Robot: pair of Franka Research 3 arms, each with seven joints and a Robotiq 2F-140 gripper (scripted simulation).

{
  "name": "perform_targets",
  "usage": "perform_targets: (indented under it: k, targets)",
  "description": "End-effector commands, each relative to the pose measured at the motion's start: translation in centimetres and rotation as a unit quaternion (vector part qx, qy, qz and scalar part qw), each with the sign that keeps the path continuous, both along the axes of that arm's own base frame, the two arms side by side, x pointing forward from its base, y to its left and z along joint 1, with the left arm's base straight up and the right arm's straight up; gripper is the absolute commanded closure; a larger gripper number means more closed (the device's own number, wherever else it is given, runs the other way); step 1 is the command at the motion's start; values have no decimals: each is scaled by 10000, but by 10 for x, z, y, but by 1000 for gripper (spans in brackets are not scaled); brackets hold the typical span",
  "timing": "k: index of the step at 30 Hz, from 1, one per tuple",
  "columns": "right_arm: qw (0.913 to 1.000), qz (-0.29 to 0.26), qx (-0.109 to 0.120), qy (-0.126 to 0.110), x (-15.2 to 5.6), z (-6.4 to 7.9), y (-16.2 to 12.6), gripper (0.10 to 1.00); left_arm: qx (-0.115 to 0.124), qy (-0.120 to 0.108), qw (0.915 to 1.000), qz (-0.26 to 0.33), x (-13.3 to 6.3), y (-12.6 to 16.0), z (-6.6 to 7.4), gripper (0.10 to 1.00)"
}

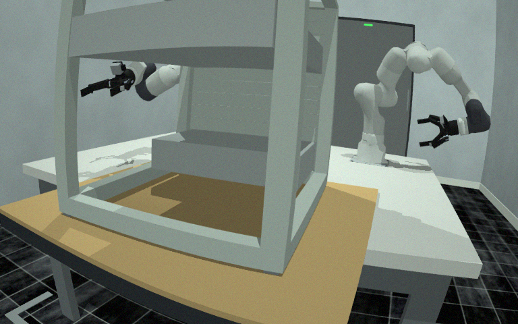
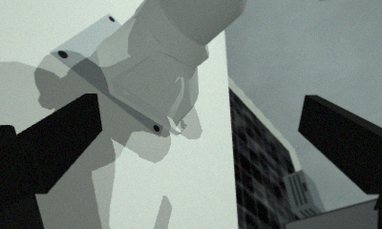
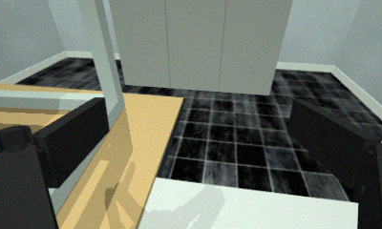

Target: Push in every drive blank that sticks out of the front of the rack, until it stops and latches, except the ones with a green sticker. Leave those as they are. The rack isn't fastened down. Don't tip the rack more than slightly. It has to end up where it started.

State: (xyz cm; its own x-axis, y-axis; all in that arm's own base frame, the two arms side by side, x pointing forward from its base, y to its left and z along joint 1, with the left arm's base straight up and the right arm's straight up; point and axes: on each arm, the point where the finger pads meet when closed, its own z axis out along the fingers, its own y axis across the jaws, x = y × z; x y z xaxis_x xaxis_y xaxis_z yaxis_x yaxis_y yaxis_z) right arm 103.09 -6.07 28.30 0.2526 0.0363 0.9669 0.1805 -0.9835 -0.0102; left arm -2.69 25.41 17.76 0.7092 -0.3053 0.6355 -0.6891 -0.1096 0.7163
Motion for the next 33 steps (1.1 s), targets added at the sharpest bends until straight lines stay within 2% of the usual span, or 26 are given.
perform_targets:
  k: [1, 10, 18, 24, 31, 33]
  targets:
    - [10000, 0, 0, -2, 0, 0, 0, 98, -12, -36, 10000, 10, 1, 0, 1, 98]
    - [10000, 0, 0, -2, 0, 0, 0, 98, 5, -21, 10000, 17, 1, 0, 1, 98]
    - [10000, 0, 0, -2, 0, 0, 0, 98, 112, 76, 9999, 59, 1, 5, 1, 98]
    - [10000, 0, 0, -2, 0, 0, 0, 98, 362, 303, 9987, 168, 2, 15, 1, 98]
    - [10000, 0, 0, -2, 0, 0, 0, 98, 859, 747, 9926, 416, 4, 36, 4, 98]
    - [10000, 0, 0, -2, 0, 0, 0, 98, 859, 747, 9926, 416, 4, 36, 4, 98]
